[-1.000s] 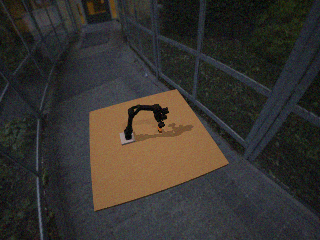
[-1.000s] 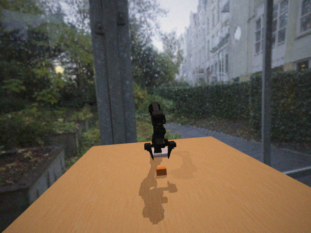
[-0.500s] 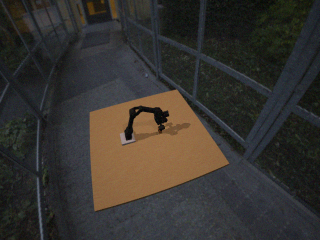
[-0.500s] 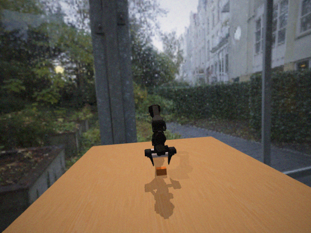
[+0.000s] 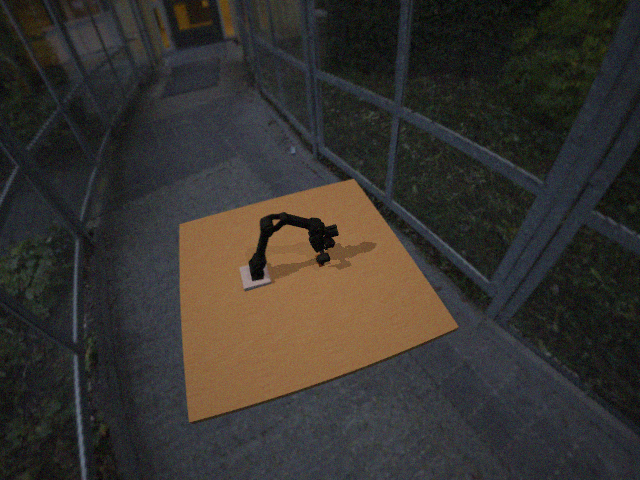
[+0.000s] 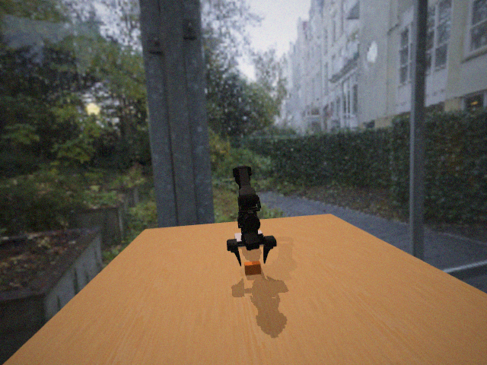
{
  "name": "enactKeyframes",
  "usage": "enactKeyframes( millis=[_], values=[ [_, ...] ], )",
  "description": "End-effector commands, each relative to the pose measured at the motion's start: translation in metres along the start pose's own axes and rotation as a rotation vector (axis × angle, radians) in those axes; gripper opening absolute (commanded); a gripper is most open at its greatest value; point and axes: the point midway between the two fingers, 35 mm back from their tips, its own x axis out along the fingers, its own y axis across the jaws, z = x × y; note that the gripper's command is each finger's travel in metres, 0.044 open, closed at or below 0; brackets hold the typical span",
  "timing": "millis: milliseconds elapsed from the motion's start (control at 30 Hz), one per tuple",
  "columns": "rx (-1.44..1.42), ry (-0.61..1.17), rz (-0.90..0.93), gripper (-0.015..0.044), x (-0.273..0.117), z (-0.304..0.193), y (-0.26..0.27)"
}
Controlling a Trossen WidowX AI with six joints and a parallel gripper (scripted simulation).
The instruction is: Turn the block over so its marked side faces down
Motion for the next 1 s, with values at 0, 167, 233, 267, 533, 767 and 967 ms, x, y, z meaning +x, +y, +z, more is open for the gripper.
enactKeyframes(
  millis=[0, 167, 233, 267, 533, 767, 967],
  values=[
    [-0.004, 0.01, -0.003, 0.044, 0.0096, -0.0029, -0.0005],
    [-0.004, 0.01, -0.003, 0.0387, 0.012, -0.003, -0.0005],
    [-0.004, 0.01, -0.003, 0.0335, 0.012, -0.003, -0.0005],
    [-0.004, 0.01, -0.003, 0.0309, 0.012, -0.003, -0.0005],
    [-0.004, 0.01, -0.003, 0.0236, 0.012, -0.003, -0.0005],
    [-0.004, 0.01, -0.003, 0.0189, 0.012, -0.003, -0.0005],
    [-0.004, 0.01, -0.003, 0.0149, 0.012, -0.003, -0.0005]
  ],
)
